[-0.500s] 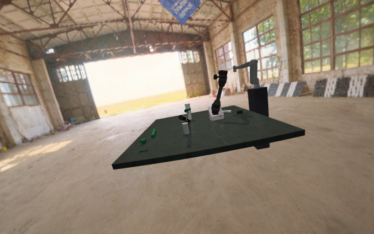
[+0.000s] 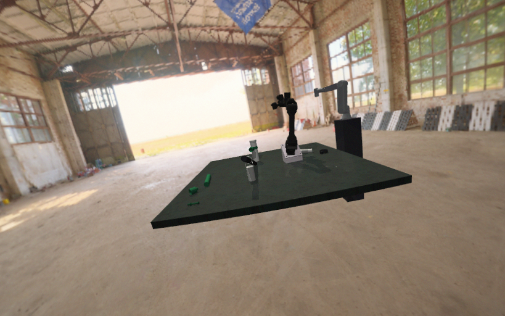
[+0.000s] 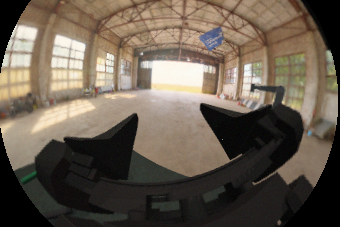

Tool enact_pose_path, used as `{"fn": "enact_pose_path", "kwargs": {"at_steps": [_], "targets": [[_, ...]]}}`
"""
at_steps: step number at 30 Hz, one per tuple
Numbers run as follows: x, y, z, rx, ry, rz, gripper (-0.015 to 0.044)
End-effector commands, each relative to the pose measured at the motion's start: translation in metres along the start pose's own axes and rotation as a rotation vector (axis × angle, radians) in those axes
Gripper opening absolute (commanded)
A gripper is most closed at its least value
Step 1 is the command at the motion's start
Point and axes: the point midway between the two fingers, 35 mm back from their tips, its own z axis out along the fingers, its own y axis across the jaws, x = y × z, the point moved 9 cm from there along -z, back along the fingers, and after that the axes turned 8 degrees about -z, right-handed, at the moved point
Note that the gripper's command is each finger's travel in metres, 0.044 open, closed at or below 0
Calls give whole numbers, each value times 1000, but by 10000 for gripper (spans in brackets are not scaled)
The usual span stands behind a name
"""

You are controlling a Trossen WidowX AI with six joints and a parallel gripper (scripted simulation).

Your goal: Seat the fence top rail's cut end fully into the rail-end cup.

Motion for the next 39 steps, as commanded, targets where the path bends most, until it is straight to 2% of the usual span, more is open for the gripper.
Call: {"fn": "enact_pose_path", "kwargs": {"at_steps": [1,7,13,19,25,33,39], "targets": [[-16,49,10,-131,67,-19,440],[-36,140,18,-361,192,-57,440],[-47,231,6,-588,327,-103,440],[-50,315,-25,-805,471,-155,440],[-47,387,-72,-1009,624,-211,440],[-37,453,-144,-1232,824,-283,440],[-33,451,-138,-1263,775,-361,440]]}}
